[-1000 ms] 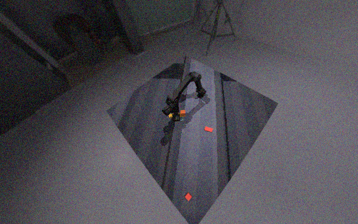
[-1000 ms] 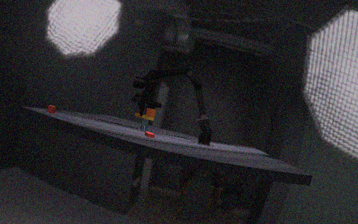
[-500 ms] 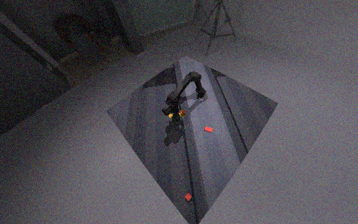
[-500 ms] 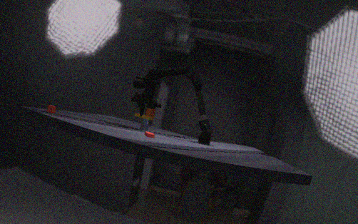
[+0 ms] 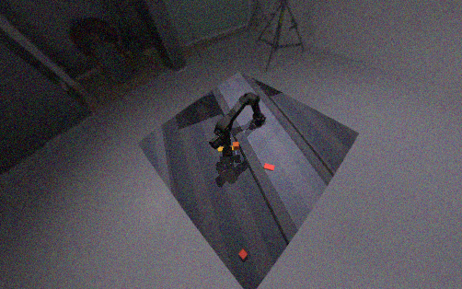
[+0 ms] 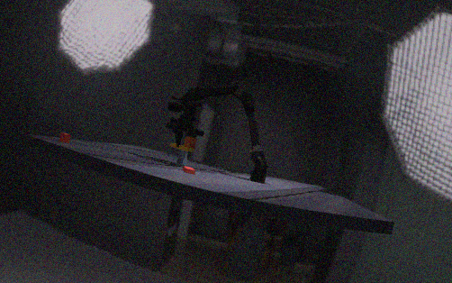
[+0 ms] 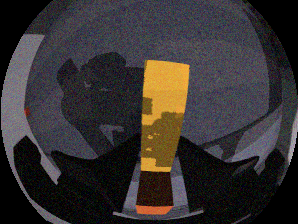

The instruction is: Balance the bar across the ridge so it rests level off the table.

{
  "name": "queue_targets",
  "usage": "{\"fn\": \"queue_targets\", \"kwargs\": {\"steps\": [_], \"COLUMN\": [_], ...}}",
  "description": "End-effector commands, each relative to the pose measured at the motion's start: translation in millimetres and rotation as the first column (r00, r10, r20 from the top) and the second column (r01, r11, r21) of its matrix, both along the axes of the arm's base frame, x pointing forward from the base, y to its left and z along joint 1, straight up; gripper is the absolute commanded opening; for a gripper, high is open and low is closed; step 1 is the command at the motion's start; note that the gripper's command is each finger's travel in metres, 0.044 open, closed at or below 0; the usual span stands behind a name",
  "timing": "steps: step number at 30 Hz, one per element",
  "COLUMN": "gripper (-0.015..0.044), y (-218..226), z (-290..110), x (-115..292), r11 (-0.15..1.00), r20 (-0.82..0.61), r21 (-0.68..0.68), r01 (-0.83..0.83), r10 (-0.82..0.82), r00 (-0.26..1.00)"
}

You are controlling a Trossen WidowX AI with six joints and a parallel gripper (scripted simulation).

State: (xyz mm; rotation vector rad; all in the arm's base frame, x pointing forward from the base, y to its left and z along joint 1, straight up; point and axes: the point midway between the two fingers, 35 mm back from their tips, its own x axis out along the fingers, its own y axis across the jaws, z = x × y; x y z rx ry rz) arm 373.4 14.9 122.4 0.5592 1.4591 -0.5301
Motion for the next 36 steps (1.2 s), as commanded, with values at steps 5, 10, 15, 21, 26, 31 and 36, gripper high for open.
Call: {"fn": "queue_targets", "kwargs": {"steps": [5, 10, 15, 21, 26, 31, 36], "gripper": [0.0290, 0.0421, 0.0440, 0.0440, 0.0440, 0.0440, 0.0440], "y": [0, 0, 0, 0, 0, 0, 0], "z": [0, 0, 8, 82, 99, 99, 99], "x": [0, 0, 1, -2, -6, -6, -6], "r11": [1.000, 1.000, 1.000, 1.000, 1.000, 1.000, 1.000], "r20": [-0.001, -0.001, 0.004, 0.051, 0.062, 0.062, 0.062], "r21": [0.000, 0.000, 0.000, 0.002, 0.003, 0.003, 0.003], "r01": [0.000, 0.000, 0.000, 0.000, 0.000, 0.000, 0.000], "r10": [0.000, 0.000, 0.000, 0.000, 0.000, 0.000, 0.000], "r00": [1.000, 1.000, 1.000, 0.999, 0.998, 0.998, 0.998]}}
